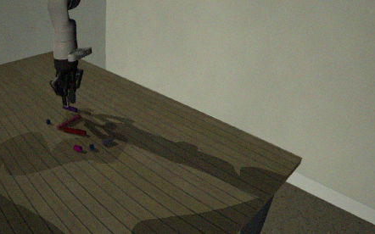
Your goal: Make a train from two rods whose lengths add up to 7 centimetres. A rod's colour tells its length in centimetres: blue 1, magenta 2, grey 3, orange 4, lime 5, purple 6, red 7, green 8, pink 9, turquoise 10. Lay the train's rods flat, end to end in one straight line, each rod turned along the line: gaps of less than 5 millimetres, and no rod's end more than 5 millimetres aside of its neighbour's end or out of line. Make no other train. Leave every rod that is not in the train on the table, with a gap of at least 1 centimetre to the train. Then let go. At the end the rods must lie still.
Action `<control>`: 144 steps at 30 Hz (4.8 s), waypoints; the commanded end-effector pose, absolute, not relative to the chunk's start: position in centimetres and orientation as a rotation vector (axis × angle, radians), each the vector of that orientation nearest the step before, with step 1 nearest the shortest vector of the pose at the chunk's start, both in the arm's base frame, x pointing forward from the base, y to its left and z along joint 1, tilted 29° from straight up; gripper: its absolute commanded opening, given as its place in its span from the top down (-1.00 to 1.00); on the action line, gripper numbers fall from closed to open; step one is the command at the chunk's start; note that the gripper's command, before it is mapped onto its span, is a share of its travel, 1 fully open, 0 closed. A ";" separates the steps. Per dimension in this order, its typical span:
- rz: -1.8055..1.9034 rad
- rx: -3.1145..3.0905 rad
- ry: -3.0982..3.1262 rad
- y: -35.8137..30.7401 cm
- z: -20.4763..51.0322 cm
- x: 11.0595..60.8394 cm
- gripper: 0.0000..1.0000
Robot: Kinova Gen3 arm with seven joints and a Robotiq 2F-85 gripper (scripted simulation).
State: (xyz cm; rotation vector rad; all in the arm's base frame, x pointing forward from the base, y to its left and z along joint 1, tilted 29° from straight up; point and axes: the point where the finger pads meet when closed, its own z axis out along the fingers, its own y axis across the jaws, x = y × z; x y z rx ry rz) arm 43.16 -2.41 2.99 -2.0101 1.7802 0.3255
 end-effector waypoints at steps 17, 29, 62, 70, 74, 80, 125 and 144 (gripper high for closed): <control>0.324 -2.009 1.781 -2.5 3.0 43.2 0.52; 0.324 -2.009 1.781 -2.5 3.0 43.2 0.52; 0.324 -2.009 1.781 -2.5 3.0 43.2 0.52; 0.324 -2.009 1.781 -2.5 3.0 43.2 0.52; 0.324 -2.009 1.781 -2.5 3.0 43.2 0.52; 0.324 -2.009 1.781 -2.5 3.0 43.2 0.52; 0.324 -2.009 1.781 -1.7 1.5 43.4 0.52; 0.324 -2.009 1.781 -1.7 1.5 43.4 0.52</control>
